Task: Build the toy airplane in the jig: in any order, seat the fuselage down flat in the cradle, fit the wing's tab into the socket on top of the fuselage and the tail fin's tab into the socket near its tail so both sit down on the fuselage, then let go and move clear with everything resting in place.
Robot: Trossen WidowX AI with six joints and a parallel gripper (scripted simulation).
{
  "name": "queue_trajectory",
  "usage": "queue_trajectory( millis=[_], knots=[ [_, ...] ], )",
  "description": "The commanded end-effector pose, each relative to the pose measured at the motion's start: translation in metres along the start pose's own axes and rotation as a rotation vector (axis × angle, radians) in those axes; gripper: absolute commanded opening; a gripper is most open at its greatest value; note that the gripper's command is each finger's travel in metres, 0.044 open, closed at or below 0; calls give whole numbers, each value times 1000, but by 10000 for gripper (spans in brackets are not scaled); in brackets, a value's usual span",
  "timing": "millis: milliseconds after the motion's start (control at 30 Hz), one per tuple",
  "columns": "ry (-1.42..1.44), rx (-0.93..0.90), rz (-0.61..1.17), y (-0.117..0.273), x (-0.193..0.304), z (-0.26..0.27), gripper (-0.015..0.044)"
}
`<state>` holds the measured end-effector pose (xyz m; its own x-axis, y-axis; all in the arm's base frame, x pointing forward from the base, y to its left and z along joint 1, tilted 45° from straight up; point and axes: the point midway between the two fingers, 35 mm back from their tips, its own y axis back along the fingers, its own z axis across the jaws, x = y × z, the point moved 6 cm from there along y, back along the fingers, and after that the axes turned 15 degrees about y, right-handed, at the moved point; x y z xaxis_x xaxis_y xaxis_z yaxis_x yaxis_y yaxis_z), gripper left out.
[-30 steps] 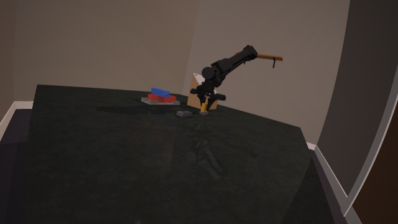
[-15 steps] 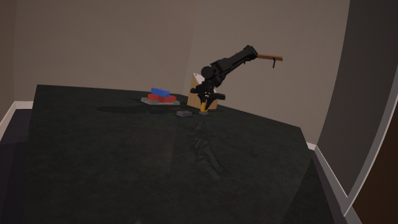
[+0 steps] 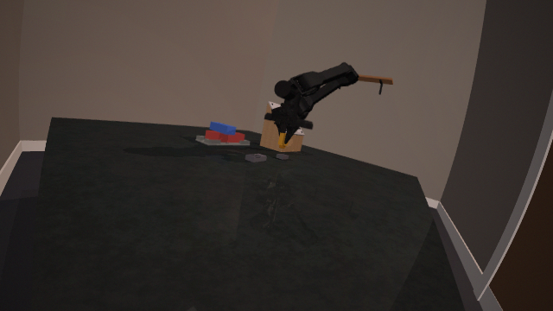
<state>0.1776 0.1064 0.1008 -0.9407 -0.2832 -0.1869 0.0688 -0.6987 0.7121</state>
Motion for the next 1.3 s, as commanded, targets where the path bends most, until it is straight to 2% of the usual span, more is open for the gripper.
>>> queue_trajectory(
  millis=[0, 900, 1267],
  knots=[
    [17, 5, -8, 12, -3, 0, 0],
    [78, -7, 6, 93, 1, 6, 0],
    [66, 5, 5, 94, -5, -16, 0]
  ],
)
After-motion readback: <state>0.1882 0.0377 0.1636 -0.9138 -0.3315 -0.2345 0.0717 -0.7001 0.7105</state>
